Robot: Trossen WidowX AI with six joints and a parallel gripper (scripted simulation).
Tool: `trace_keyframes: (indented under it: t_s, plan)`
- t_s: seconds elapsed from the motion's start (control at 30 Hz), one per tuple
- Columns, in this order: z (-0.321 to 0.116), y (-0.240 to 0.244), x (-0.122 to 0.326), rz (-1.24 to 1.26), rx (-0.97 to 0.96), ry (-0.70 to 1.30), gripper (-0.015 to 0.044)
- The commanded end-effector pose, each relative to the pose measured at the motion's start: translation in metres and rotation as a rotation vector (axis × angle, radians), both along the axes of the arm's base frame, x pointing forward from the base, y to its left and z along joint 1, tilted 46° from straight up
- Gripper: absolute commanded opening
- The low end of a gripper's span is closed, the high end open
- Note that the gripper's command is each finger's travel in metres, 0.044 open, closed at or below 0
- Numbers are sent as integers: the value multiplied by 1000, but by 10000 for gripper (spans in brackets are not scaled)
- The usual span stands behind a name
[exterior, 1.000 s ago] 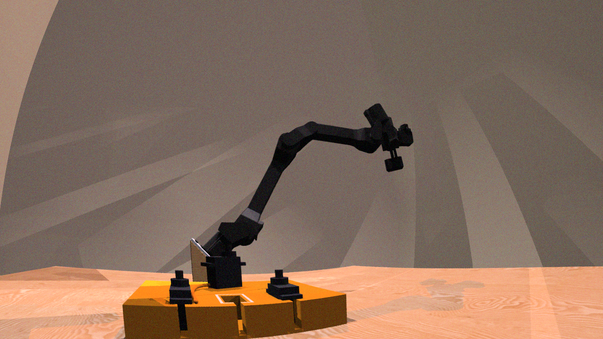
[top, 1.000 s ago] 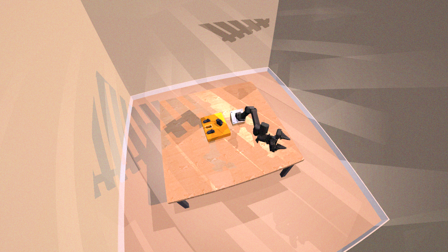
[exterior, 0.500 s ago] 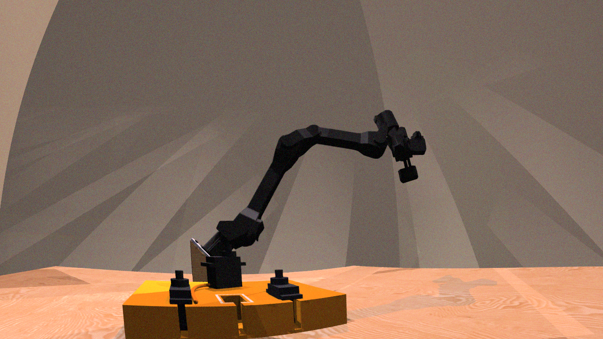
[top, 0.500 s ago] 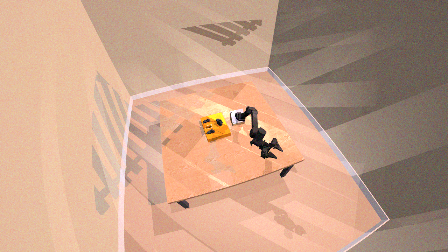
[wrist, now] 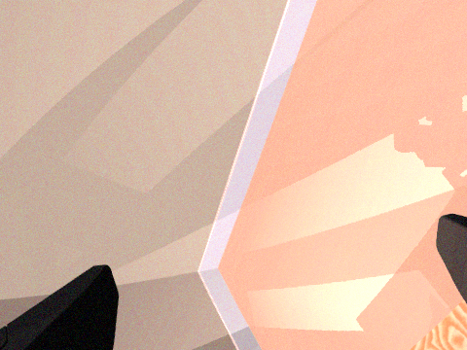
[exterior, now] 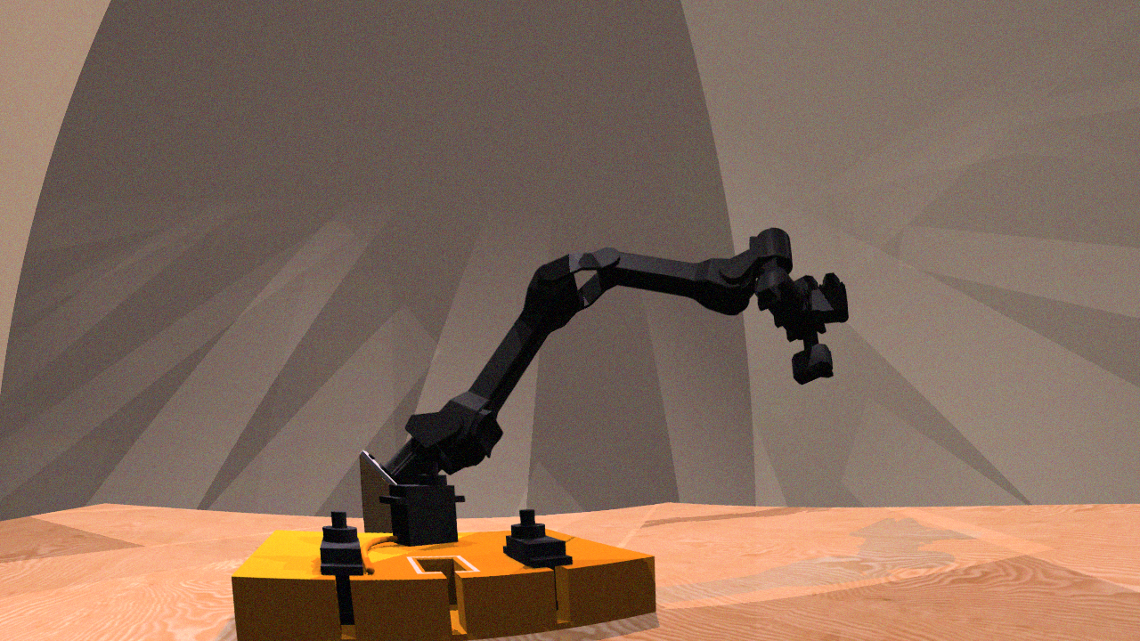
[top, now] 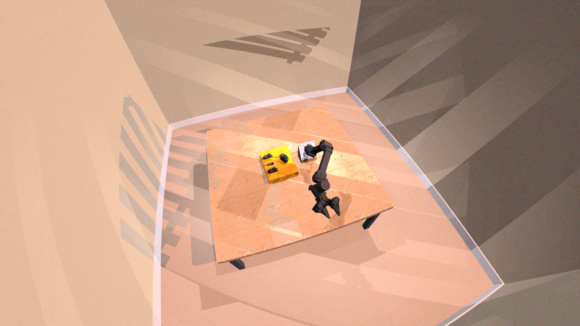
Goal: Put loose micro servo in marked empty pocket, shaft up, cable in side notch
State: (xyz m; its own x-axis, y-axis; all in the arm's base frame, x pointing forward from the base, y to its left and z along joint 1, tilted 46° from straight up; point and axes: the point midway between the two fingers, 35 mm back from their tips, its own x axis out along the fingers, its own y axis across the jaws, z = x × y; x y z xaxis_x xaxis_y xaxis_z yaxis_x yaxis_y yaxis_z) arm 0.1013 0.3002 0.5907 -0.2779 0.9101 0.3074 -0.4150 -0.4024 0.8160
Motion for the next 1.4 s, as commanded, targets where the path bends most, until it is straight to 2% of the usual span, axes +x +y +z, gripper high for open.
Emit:
trace_keyframes:
  t_s: [0.0,0.43,0.8,1.1,1.37]
  plan:
    - [-21,6,31,-90,-51,16,440]
    - [-121,-9,161,-430,-297,136,440]
    - [-224,-71,249,-677,-534,303,440]
    - [-313,-147,286,-828,-736,464,440]
    - [-391,-224,285,-903,-908,675,440]
